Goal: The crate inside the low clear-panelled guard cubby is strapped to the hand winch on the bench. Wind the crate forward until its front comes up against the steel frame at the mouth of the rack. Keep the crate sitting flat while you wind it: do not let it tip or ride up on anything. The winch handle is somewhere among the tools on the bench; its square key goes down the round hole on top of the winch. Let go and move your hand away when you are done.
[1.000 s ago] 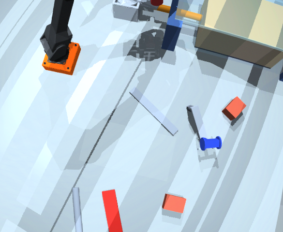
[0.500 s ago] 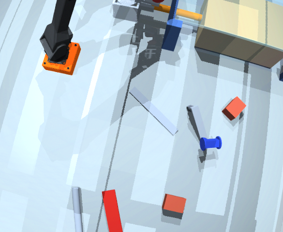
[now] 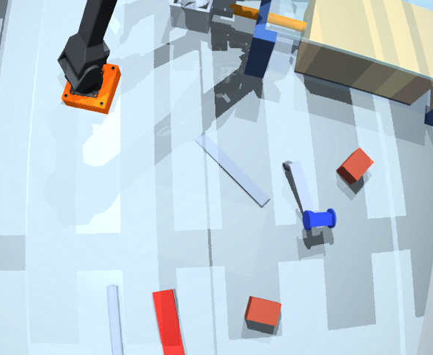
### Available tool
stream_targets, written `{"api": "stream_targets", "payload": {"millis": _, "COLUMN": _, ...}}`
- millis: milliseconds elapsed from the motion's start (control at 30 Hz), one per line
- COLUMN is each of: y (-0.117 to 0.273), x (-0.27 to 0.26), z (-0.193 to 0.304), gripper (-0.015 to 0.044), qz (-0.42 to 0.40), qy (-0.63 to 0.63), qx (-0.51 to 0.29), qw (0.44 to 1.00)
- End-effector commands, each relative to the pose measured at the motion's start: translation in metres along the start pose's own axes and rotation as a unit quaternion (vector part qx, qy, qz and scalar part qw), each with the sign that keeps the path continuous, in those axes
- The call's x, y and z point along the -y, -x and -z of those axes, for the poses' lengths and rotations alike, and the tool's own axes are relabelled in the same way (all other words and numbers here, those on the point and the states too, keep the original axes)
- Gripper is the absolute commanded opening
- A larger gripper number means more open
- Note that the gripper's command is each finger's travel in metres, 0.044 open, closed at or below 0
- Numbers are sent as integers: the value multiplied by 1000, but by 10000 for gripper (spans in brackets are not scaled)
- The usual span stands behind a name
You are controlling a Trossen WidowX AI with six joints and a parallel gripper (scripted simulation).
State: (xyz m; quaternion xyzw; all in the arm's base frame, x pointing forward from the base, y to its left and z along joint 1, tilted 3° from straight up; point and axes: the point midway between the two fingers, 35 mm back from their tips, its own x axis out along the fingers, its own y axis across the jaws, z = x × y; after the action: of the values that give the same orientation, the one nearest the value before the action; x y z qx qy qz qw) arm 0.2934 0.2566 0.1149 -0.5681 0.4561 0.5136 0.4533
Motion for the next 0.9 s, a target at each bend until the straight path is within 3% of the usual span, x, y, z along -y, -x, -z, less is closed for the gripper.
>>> {"api": "stream_targets", "payload": {"millis": 0, "y": -1, "x": 0, "z": -16, "gripper": 0, "qz": -1, "qy": 4, "qx": 11, "qw": 1000}}
{"api": "stream_targets", "payload": {"millis": 867, "y": -1, "x": -9, "z": -47, "gripper": 0, "qz": -1, "qy": 4, "qx": 13, "qw": 1000}}
